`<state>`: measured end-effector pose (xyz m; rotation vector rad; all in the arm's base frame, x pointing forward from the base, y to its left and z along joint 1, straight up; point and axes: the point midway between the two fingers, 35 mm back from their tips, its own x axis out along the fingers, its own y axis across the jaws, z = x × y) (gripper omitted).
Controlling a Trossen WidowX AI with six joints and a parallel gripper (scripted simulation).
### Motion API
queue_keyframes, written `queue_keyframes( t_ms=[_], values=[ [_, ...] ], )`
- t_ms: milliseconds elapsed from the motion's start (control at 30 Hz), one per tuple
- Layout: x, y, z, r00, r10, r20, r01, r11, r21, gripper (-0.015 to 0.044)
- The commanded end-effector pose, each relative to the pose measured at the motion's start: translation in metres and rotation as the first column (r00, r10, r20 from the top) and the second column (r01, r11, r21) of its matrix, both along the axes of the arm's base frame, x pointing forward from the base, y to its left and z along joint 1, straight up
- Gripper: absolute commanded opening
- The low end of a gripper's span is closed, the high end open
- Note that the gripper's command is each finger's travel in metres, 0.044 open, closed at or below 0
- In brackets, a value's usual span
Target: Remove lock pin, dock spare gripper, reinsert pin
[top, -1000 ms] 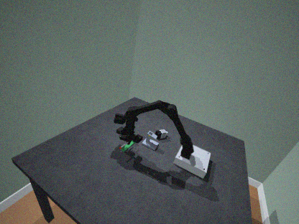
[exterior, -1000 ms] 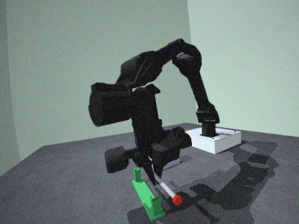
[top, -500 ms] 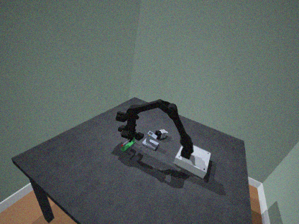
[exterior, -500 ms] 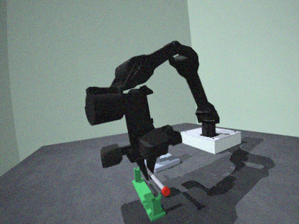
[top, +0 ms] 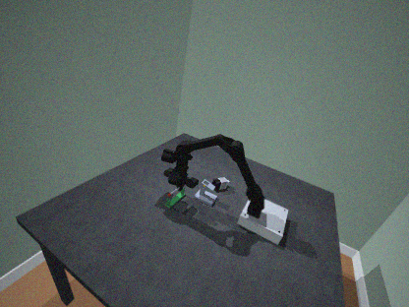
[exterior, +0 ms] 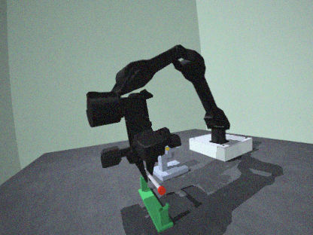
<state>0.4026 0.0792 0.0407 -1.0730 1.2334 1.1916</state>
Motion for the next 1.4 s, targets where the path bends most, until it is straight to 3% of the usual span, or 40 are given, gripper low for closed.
queue_keyframes(
  t_ms=[0,600,1233,1367],
  values=[
    [0.001,0.0,-0.004,1.0,0.004,0.0,-0.004,1.0,-0.003,0.0],
    [0.002,0.0,-0.031,1.0,0.004,0.008,-0.004,1.0,0.001,0.0],
    [0.001,0.0,-0.031,1.0,0.002,0.012,-0.002,1.0,0.002,0.0],
    [0.001,0.0,-0.031,1.0,0.002,0.012,-0.002,1.0,0.002,0.0105]
  ],
)
